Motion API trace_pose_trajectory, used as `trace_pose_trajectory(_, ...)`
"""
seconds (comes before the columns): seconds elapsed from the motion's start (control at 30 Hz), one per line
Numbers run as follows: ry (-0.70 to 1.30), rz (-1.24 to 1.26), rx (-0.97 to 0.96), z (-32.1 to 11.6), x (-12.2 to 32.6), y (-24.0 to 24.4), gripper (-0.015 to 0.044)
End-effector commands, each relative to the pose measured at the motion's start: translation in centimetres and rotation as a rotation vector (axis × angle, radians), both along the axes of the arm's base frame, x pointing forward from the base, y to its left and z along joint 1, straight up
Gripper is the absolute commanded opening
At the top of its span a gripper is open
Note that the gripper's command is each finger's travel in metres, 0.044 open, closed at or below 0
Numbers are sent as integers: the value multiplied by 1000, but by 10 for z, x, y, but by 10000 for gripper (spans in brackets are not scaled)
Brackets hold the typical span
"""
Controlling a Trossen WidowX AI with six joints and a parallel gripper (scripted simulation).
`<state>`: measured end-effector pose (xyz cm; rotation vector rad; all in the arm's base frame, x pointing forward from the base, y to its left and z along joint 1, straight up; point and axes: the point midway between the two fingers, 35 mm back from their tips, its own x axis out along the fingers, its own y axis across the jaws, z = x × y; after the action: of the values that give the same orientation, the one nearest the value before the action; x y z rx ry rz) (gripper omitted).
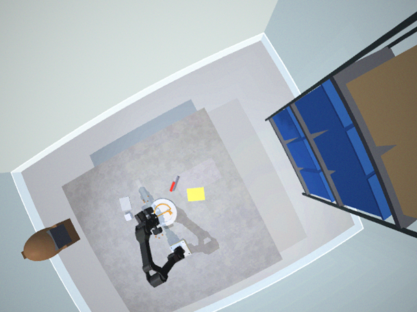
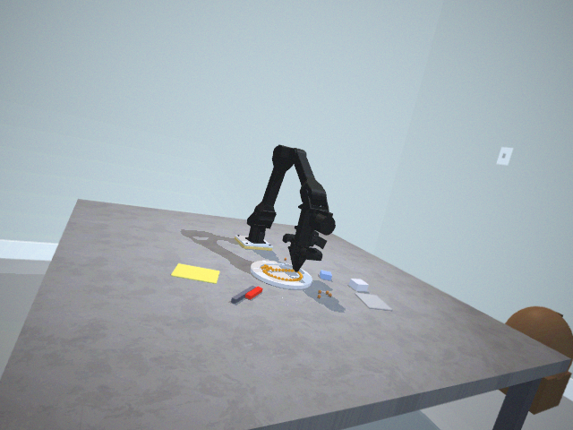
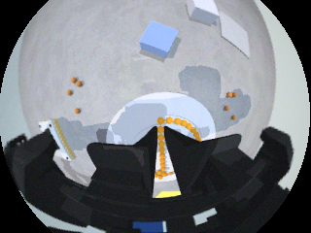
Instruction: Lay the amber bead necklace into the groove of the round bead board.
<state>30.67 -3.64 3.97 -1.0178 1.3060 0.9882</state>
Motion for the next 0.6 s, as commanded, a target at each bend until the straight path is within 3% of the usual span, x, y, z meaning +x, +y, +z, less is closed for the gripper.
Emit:
trace_pose_trajectory(0.0,-1,0,0,1,0,0,0)
trace_pose_trajectory(0.57,1,3,0,6,-8,12,0)
